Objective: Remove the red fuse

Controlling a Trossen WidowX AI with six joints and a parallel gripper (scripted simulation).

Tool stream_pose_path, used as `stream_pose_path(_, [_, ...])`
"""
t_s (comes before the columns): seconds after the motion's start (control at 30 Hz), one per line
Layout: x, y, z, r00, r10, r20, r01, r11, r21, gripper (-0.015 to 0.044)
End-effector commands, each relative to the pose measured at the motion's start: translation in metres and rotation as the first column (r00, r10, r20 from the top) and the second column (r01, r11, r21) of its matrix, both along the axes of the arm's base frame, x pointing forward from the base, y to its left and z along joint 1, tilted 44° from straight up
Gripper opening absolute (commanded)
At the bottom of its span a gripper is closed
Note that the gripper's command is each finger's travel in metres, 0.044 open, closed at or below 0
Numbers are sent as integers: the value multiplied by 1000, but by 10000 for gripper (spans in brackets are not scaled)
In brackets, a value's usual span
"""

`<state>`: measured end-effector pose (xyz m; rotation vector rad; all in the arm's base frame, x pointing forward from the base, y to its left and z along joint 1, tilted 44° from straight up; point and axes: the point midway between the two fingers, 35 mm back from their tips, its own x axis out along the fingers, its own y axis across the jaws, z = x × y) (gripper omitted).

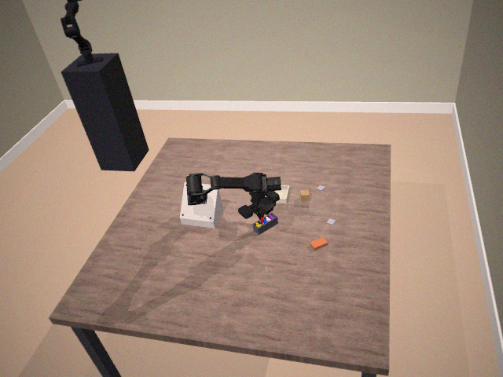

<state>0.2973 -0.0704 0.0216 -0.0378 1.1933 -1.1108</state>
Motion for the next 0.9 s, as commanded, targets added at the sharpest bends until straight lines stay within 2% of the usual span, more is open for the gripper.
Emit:
stream_pose_path(0.0, [1,2,2,1000,-4,5,4,1000,4,0])
stream_pose_path(0.87, [2,21,21,1000,-4,4,4,1000,4,0])
